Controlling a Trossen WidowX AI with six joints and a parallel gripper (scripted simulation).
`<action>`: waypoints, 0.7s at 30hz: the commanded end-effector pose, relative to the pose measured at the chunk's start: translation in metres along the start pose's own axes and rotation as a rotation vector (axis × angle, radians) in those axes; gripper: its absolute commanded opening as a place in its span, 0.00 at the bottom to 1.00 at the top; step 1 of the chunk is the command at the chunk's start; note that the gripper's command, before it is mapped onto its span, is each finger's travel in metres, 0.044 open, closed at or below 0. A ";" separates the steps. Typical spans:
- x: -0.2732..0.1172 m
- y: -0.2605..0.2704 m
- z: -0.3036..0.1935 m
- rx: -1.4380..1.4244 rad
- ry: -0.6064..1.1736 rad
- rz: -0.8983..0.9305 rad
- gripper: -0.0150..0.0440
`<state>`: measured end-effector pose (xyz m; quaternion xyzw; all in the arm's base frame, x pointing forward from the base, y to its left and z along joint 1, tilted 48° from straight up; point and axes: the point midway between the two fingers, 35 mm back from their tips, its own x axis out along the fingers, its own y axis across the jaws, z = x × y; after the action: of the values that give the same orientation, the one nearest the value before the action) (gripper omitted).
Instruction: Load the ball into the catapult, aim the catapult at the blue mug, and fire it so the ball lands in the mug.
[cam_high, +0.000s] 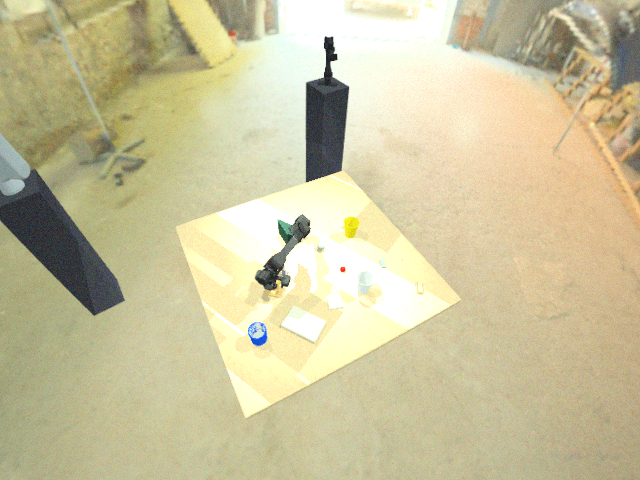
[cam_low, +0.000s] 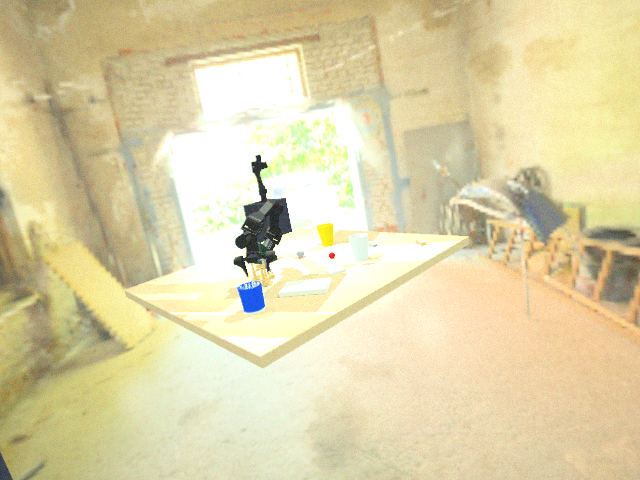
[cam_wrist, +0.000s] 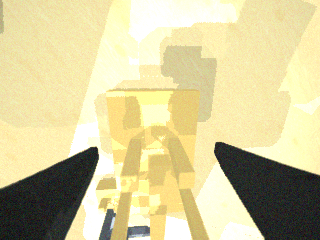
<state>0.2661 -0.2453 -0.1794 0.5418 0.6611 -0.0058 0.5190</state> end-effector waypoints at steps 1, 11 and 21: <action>0.008 0.002 -0.001 0.004 0.002 0.004 1.00; 0.010 0.000 -0.001 0.000 0.002 0.000 0.82; 0.010 0.000 -0.001 0.000 0.002 0.000 0.48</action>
<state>0.2673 -0.2371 -0.1858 0.5427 0.6608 -0.0047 0.5185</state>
